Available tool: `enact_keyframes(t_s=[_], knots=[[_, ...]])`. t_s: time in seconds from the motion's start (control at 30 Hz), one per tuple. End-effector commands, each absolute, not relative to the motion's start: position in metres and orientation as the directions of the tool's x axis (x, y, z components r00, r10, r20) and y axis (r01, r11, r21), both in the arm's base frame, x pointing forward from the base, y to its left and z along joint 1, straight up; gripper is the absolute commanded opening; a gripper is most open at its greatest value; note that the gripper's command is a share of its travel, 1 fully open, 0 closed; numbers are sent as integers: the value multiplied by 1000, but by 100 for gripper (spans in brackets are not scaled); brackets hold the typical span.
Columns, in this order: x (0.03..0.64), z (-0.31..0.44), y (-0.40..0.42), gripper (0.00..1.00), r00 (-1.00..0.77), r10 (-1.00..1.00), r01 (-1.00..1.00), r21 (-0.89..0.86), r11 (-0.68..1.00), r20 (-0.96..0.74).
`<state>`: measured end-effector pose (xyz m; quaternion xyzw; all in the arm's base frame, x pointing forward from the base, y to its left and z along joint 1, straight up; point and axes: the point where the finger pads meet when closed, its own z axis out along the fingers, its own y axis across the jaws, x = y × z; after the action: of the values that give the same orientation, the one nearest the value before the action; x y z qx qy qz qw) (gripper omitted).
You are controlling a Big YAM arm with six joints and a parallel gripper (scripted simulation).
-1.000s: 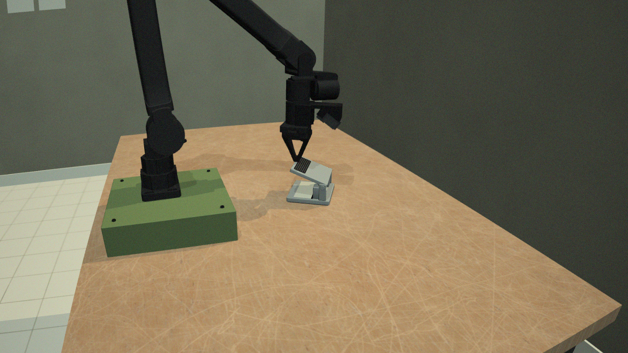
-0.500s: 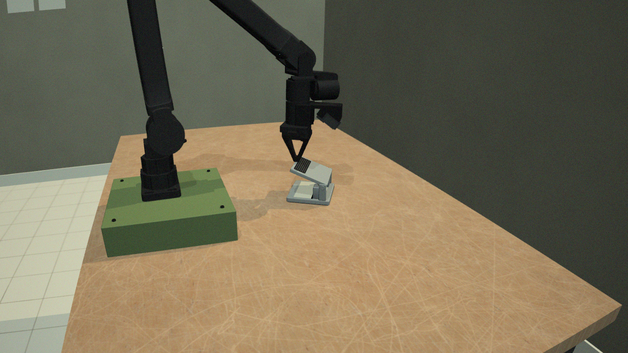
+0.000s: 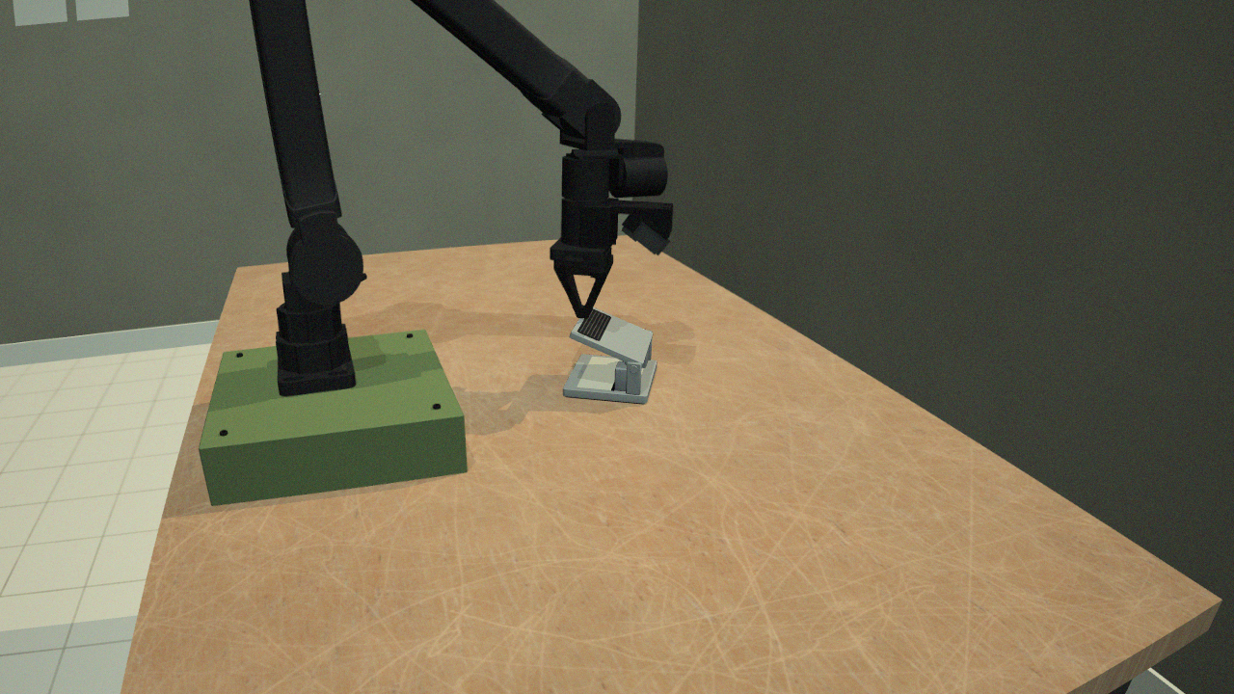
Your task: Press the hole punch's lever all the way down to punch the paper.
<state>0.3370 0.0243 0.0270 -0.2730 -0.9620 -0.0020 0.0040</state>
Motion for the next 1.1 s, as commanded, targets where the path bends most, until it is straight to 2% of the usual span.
enact_keyframes(t_s=[0.0, 1.07], knots=[[338, 19, 29, 0, -854, 521, 521, 1, 854, 5], [338, 10, 30, 0, -853, 521, 521, 1, 853, 5]])
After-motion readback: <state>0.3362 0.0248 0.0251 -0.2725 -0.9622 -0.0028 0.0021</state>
